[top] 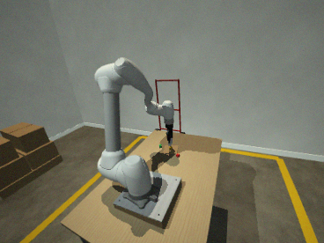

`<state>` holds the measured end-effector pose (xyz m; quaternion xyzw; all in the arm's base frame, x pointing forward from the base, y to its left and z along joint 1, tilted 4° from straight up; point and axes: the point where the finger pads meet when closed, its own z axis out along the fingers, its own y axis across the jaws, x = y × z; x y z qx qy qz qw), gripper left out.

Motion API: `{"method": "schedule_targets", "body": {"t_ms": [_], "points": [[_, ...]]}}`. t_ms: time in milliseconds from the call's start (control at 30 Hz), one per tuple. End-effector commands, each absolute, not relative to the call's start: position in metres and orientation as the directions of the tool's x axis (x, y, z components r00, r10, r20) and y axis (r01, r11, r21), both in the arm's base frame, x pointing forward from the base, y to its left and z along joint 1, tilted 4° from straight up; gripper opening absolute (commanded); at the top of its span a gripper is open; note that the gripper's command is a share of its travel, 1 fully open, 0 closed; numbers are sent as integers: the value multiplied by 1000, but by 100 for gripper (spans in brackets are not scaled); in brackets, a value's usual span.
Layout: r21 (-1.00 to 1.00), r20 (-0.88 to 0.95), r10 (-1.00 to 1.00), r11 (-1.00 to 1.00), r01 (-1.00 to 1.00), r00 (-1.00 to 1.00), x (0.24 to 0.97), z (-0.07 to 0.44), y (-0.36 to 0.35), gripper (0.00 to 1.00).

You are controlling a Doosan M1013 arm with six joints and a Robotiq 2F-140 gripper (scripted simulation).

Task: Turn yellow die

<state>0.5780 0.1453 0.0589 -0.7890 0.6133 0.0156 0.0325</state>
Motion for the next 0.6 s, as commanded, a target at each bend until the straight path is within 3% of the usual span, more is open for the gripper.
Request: {"method": "schedule_targets", "body": {"t_ms": [0,567], "points": [[-32,-65,-967,-246,-969,247,578,62,145,25],[-28,-49,-968,-246,-969,247,577,86,143,25]]}}
